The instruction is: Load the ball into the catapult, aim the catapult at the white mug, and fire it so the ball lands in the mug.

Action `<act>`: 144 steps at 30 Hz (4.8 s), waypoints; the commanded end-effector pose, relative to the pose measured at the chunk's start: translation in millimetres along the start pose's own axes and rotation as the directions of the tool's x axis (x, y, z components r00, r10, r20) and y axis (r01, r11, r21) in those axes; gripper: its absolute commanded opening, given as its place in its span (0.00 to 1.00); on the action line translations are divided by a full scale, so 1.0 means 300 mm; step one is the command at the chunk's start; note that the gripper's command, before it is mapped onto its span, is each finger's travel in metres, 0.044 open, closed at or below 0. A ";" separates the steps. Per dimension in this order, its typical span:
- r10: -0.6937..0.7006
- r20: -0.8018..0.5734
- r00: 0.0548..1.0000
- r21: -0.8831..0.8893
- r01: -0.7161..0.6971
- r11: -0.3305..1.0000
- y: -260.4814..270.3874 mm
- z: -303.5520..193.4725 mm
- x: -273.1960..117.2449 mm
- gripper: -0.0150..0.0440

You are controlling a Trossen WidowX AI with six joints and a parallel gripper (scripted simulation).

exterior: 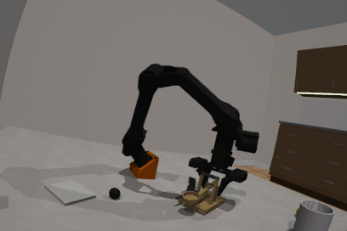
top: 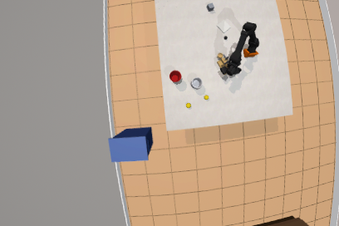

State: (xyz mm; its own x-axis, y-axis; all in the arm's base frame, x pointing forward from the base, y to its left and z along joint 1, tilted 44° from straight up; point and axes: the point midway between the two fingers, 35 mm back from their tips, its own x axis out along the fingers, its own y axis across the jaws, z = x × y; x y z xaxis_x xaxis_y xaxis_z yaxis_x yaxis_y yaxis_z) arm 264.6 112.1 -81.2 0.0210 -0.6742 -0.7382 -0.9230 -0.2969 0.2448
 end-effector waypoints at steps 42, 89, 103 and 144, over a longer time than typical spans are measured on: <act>-0.004 -0.004 1.000 0.713 0.005 0.701 -0.068 -0.022 -0.160 0.25; 0.006 0.001 1.000 0.720 -0.005 0.694 -0.074 -0.033 -0.007 0.52; 0.006 0.006 1.000 0.718 -0.008 0.696 -0.087 -0.027 -0.221 1.00; -0.004 -0.004 1.000 0.716 0.006 0.698 -0.073 -0.030 -0.086 1.00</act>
State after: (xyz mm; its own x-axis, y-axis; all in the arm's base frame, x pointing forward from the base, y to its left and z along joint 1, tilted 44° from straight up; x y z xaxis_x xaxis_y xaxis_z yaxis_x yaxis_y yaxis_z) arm 287.3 133.5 -58.1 0.0218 -0.6727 -0.7396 -0.9170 0.2812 -0.2829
